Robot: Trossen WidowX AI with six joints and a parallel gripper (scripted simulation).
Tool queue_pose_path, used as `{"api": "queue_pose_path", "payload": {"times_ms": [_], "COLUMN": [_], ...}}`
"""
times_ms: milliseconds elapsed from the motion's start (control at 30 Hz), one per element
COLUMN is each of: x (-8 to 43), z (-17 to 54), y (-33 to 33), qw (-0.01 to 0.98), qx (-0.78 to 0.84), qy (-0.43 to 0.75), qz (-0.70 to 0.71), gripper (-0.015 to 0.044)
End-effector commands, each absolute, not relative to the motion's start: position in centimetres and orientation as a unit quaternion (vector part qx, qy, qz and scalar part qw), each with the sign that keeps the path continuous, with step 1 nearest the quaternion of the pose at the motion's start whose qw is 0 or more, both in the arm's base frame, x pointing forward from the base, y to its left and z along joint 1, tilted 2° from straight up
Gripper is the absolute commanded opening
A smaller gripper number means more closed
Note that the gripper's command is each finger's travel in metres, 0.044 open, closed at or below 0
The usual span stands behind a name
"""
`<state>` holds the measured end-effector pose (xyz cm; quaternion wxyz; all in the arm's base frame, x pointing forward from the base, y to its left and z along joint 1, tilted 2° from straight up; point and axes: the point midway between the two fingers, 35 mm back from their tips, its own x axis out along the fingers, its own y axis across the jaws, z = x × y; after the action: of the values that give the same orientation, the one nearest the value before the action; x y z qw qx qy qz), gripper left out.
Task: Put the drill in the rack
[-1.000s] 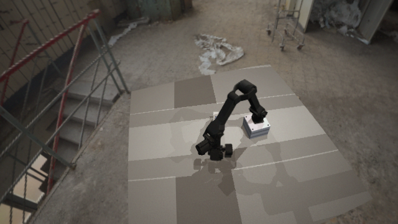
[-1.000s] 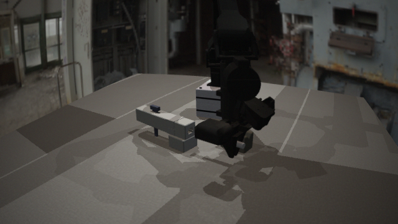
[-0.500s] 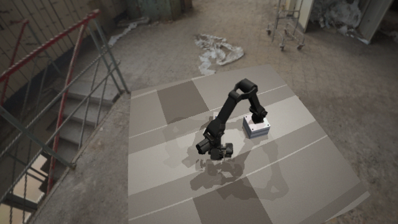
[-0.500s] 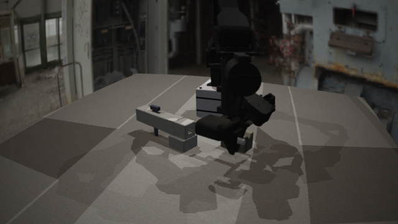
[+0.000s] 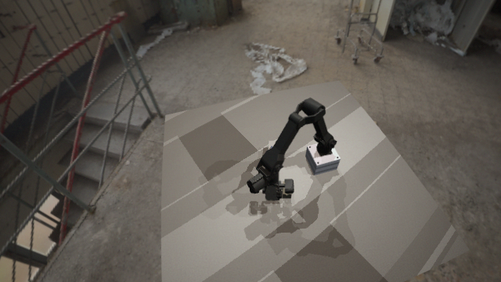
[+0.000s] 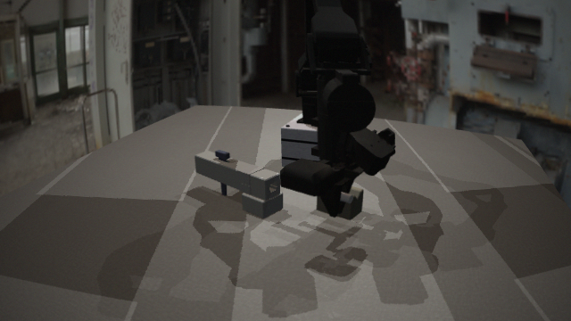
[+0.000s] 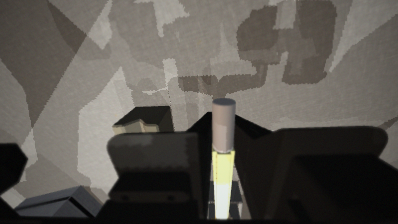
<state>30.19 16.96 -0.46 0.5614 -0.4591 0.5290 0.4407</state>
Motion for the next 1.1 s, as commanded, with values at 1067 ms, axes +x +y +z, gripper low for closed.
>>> {"api": "queue_pose_path", "payload": {"times_ms": [1067], "x": [30.0], "z": [1.3], "y": [16.8], "qw": [0.563], "qx": [-0.459], "qy": [0.529], "qz": [0.438], "gripper": [0.0]}}
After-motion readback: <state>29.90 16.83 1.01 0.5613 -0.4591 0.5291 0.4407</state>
